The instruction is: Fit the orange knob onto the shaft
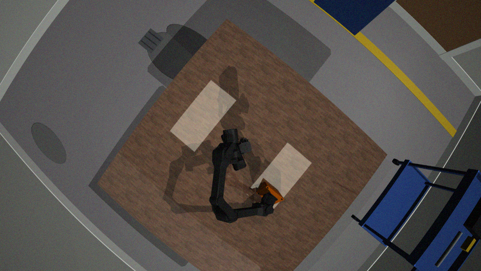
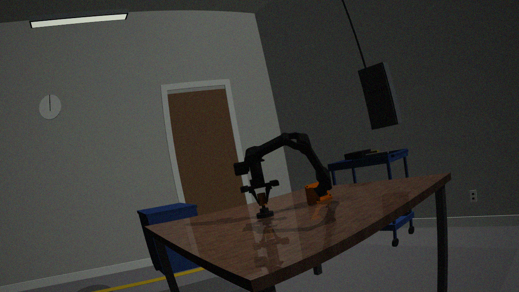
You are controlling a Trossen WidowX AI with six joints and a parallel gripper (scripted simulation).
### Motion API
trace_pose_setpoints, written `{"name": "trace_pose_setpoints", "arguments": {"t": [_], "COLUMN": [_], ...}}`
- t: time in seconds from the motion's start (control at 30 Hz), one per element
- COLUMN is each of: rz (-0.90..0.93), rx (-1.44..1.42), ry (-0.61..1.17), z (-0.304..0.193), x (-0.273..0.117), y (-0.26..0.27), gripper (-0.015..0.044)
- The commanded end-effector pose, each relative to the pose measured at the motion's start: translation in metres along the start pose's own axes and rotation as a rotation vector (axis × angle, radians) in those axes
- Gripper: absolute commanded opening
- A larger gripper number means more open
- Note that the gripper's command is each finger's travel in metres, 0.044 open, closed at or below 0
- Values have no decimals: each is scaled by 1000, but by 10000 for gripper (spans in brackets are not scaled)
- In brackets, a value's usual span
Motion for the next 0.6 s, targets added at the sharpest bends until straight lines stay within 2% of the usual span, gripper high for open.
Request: {"name": "trace_pose_setpoints", "arguments": {"t": [0.0,0.2,0.57], "rz": [7,7,7], "rx": [5,195,206], "ry": [-2,-1,-1], "z": [-1,-2,-2], "x": [-4,-5,-1], "y": [2,4,2], "gripper": [0,0,0]}}
Point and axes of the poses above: the point midway between the two fingers, 35 mm back from their tips, its own x axis out along the fingers, its own y axis across the jaws, z = x × y, the point moved 1 cm from there along -x, back along the fingers, and after that the axes turned 12 degrees about x, right-handed, at the moved point
